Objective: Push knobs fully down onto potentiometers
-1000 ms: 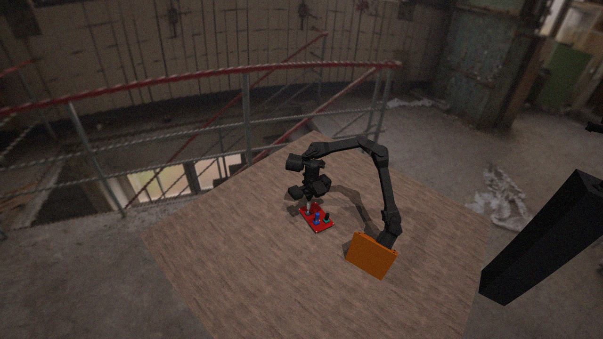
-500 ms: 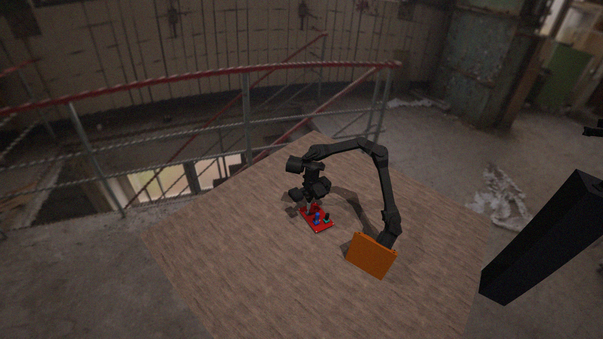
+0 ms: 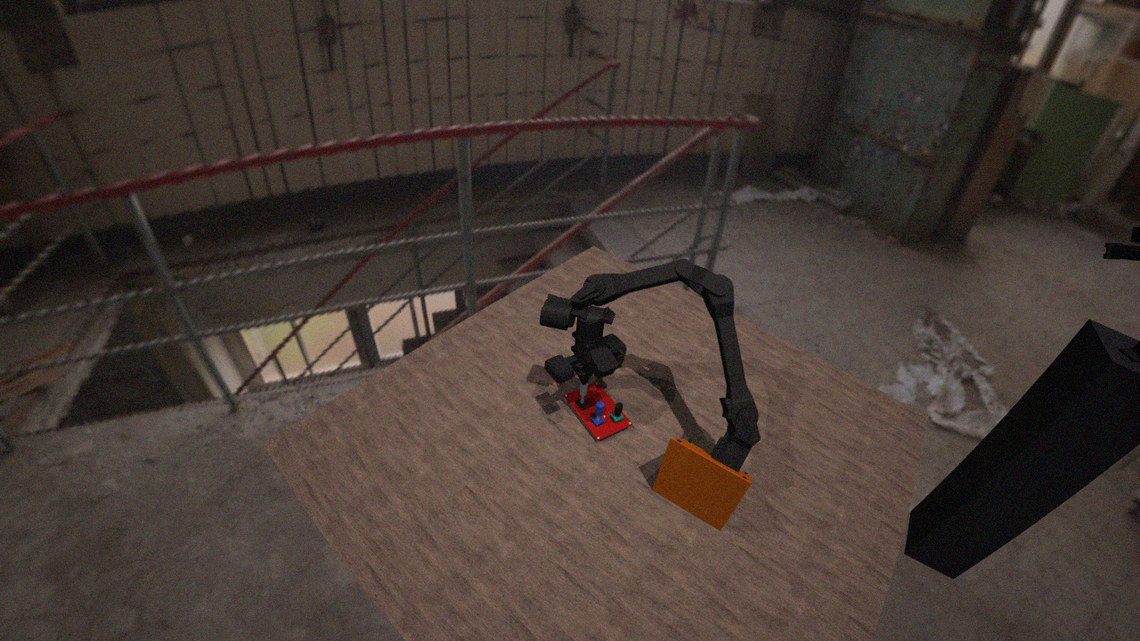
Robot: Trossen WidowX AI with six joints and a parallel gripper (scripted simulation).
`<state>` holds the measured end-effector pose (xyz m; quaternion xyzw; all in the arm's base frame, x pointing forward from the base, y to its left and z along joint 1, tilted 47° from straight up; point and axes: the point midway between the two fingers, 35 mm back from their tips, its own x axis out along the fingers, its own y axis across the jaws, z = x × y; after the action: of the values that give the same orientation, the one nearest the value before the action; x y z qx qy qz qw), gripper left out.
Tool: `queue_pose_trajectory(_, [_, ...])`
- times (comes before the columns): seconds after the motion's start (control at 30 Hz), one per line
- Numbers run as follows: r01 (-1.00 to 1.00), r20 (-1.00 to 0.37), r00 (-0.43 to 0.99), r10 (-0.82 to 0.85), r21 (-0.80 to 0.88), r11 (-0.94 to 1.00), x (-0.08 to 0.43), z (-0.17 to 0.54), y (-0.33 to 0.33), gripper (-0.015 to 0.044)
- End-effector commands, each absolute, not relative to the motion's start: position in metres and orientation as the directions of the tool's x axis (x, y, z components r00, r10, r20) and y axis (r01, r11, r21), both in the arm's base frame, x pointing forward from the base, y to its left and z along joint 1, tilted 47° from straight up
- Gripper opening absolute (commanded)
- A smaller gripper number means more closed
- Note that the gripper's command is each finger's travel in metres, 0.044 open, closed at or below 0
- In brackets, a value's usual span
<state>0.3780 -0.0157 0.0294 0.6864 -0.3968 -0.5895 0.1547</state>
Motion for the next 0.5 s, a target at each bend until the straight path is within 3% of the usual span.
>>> queue_pose_trajectory(0.0, [-0.359, -0.682, -0.011, -0.731, 0.685, -0.634, 0.3775, 0.0285, -0.0183, 0.0000])
queue_pose_trajectory(0.47, [-0.359, -0.682, -0.011, -0.731, 0.685, -0.634, 0.3775, 0.0274, -0.0195, 0.0000])
